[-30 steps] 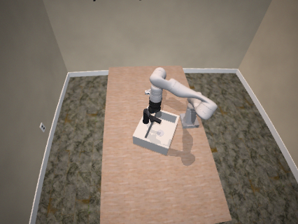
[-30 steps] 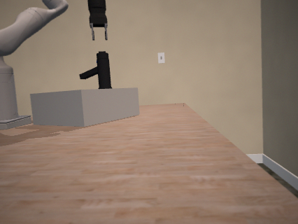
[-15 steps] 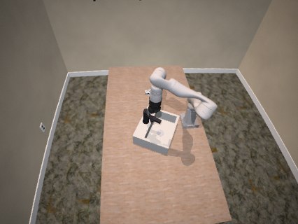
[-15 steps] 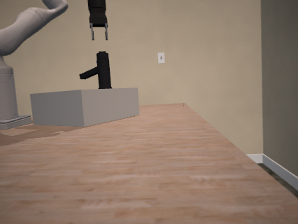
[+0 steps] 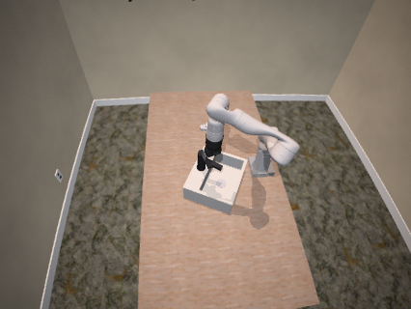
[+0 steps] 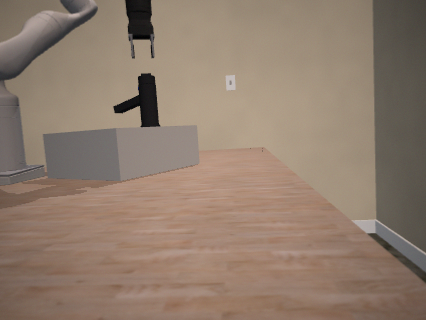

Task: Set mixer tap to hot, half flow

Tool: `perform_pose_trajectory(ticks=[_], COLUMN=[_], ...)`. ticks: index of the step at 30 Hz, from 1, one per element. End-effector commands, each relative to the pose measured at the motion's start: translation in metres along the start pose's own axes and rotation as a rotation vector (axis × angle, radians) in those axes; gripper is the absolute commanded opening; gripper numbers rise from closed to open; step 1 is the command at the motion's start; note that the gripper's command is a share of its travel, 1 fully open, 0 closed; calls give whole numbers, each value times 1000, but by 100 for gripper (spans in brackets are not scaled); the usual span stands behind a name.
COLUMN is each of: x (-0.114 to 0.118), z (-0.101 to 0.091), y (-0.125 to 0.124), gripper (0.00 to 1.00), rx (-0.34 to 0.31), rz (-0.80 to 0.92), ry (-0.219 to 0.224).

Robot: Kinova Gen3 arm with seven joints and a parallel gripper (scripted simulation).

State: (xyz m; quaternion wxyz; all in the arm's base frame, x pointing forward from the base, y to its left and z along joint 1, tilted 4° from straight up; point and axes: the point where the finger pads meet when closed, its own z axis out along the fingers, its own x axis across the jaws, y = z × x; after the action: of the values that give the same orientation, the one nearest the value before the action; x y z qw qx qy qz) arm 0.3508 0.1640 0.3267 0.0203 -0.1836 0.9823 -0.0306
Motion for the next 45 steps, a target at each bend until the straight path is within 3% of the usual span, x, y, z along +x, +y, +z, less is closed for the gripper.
perform_pose_trajectory(ticks=[1,45], x=[0,0], z=[2,51], y=[0,0], gripper=[100,100], rx=[0,0], rz=[0,0], ry=[0,0])
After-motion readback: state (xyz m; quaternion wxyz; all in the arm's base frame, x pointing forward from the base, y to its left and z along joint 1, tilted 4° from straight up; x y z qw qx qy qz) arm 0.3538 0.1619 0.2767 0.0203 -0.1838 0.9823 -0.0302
